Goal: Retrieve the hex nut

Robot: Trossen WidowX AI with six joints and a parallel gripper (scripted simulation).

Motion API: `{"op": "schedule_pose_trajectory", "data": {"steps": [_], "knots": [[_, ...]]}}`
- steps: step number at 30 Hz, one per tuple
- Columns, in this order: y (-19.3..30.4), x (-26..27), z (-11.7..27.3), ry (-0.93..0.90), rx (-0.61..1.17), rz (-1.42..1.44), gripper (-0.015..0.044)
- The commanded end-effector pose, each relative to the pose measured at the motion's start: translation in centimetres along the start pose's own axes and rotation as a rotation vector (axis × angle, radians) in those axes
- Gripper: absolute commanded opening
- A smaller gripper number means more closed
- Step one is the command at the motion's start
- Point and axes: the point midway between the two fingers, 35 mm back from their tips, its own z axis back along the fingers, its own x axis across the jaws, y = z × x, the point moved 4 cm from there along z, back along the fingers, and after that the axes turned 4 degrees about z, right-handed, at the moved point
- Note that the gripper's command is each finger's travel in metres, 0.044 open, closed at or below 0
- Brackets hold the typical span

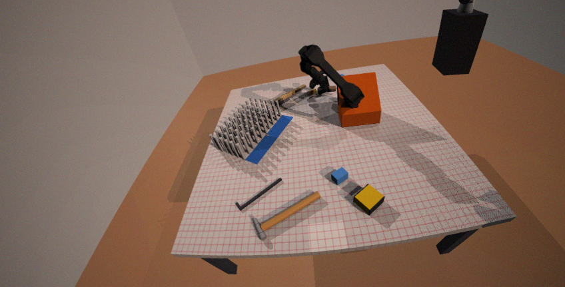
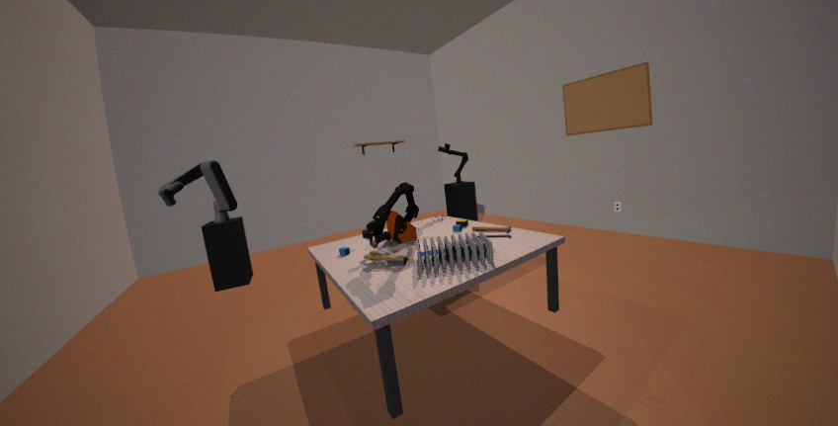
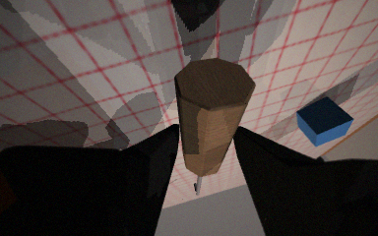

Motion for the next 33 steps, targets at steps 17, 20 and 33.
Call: {"op": "schedule_pose_trajectory", "data": {"steps": [17,20,33], "knots": [[-0.7,0.9,-2.1,-0.003,0.002,0.001,0.0026],[-0.7,0.9,-2.1,-0.003,0.002,0.001,0.0105],[-0.7,0.9,-2.1,-0.003,0.002,0.001,0.0440]]}}
